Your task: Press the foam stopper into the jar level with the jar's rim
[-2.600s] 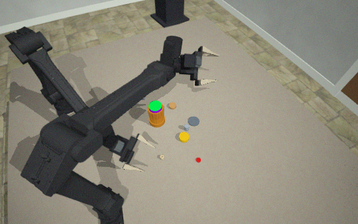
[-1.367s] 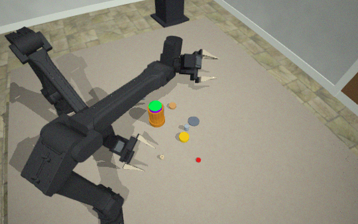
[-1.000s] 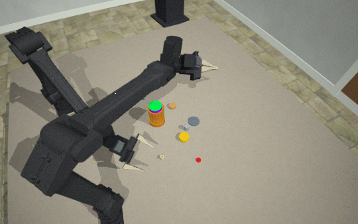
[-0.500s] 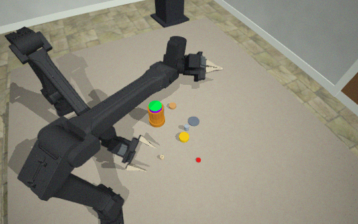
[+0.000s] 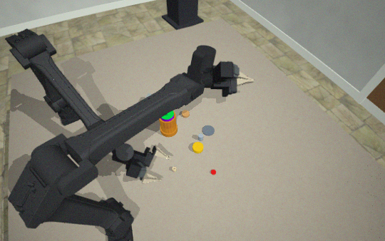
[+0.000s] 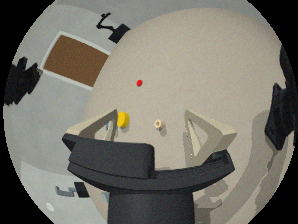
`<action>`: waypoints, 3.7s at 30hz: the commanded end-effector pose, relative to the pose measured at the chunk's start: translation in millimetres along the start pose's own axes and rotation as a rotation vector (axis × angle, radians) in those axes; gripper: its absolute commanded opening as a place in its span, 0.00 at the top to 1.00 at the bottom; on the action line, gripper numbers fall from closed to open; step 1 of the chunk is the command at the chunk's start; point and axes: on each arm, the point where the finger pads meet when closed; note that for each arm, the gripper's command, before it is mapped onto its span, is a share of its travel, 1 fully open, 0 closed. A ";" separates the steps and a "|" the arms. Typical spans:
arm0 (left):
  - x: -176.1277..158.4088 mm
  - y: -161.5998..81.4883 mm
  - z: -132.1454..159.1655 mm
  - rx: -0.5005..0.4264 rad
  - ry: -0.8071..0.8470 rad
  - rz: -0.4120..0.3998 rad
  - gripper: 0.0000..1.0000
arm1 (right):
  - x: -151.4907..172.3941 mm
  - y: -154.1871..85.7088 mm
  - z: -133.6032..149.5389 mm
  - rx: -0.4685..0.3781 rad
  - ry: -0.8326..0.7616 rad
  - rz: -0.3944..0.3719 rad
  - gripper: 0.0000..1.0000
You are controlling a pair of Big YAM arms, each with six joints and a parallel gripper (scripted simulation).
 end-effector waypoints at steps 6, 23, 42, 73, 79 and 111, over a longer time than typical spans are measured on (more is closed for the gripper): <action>-8.0 7.9 16.1 0.209 0.260 0.076 0.02 | -12.7 10.8 -60.4 -0.016 -0.112 -0.027 1.00; -1.1 -21.0 88.2 0.653 0.836 0.267 0.02 | -50.0 19.4 -155.4 -0.019 -0.325 -0.100 1.00; 39.1 -60.6 122.8 1.003 1.476 0.502 0.02 | -89.9 8.4 -226.8 -0.029 -0.556 -0.184 1.00; 73.3 -67.6 149.6 1.081 1.645 0.557 0.02 | -95.5 -4.1 -253.6 -0.055 -0.571 -0.216 1.00; 73.2 -63.3 155.8 1.082 1.651 0.561 0.02 | -95.5 -4.1 -253.6 -0.055 -0.571 -0.216 1.00; 79.5 -40.4 191.3 1.077 1.673 0.573 0.02 | -95.5 -4.1 -253.6 -0.055 -0.571 -0.216 1.00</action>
Point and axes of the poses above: on each arm, the point where the finger pads meet when closed, its own y axis out along the fingers, its own x axis across the jaws, z = x × y, and after that the axes turned 14 degrees about y, right-handed
